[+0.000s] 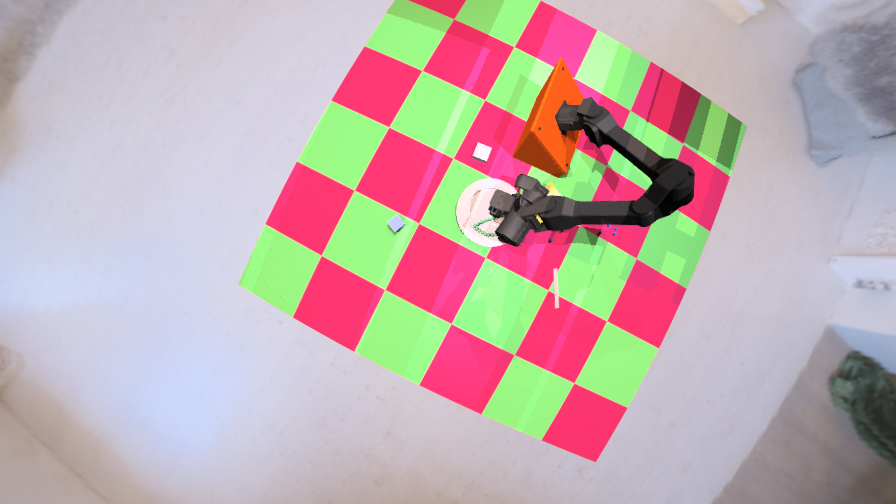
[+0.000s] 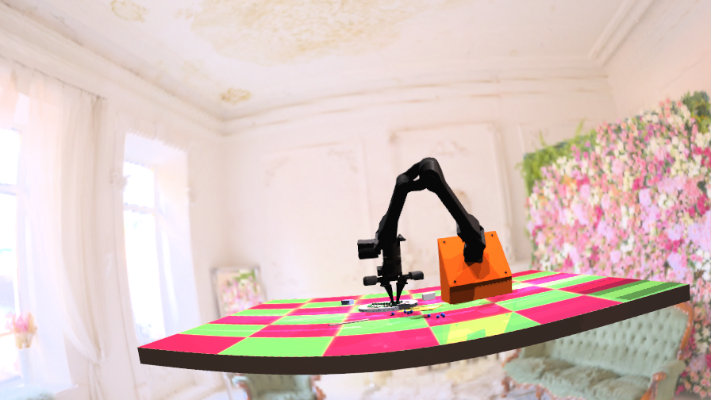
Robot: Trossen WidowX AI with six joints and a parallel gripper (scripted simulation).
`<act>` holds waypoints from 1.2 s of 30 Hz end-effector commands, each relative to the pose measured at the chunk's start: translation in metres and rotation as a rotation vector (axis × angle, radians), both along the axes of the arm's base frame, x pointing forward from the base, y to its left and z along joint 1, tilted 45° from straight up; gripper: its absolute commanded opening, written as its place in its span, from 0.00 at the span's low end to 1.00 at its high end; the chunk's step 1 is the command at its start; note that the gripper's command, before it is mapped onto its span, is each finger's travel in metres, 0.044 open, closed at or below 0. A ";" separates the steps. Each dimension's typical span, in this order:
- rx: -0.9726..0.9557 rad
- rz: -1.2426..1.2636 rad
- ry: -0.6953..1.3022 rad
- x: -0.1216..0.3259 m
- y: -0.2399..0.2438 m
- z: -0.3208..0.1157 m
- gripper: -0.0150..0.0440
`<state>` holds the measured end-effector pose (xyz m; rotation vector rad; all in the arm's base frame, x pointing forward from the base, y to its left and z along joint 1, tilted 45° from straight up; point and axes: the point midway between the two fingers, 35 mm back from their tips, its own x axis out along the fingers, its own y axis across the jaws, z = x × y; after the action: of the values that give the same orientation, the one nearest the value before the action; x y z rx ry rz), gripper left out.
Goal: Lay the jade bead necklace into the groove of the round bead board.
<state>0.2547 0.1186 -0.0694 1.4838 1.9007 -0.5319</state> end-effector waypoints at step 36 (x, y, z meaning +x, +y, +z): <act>0.000 0.002 0.001 -0.001 0.000 0.000 0.39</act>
<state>0.2542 0.1190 -0.0695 1.4821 1.9025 -0.5320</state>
